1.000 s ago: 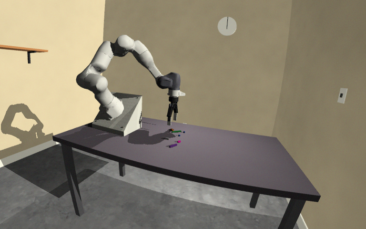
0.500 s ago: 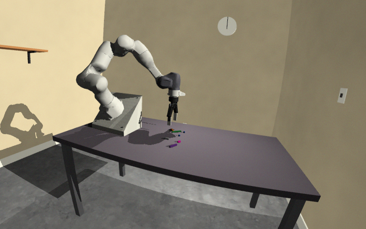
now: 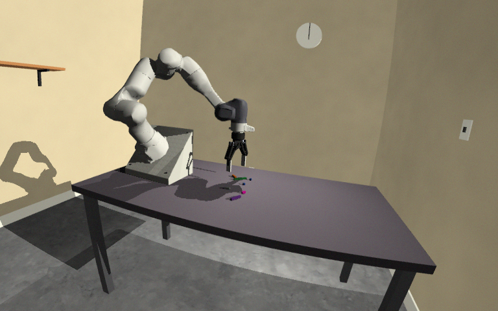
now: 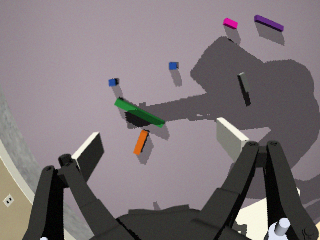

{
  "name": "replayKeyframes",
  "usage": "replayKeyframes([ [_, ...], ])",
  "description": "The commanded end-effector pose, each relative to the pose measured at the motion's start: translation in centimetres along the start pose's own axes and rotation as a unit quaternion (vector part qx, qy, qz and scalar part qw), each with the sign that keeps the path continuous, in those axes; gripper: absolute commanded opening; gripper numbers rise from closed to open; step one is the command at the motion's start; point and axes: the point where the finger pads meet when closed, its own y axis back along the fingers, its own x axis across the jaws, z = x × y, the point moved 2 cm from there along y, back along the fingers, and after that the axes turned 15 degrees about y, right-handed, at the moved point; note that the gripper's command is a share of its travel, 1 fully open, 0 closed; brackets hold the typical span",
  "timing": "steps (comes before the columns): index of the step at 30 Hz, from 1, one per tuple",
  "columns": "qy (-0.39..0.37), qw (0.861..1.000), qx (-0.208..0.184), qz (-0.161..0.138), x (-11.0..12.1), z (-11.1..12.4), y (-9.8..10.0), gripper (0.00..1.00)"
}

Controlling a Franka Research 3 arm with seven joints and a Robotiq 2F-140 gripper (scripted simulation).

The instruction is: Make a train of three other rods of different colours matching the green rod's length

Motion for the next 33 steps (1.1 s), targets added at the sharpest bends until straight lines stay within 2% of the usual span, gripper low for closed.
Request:
replayKeyframes([
  [1, -0.084, 0.996, -0.004, 0.001, 0.4, -0.2, 0.0, 1.0],
  [7, -0.146, 0.989, -0.004, 0.002, 1.3, -0.9, 0.0, 1.0],
  [9, -0.146, 0.989, -0.004, 0.002, 1.3, -0.9, 0.0, 1.0],
  [10, -0.173, 0.985, -0.004, 0.002, 1.6, -1.1, 0.0, 1.0],
  [24, -0.31, 0.951, -0.004, 0.003, 3.5, -2.6, 0.0, 1.0],
  [26, -0.31, 0.951, -0.004, 0.003, 3.5, -2.6, 0.0, 1.0],
  [27, -0.335, 0.942, -0.004, 0.003, 3.8, -2.9, 0.0, 1.0],
  [33, -0.39, 0.921, -0.004, 0.003, 4.6, -3.5, -0.1, 1.0],
])
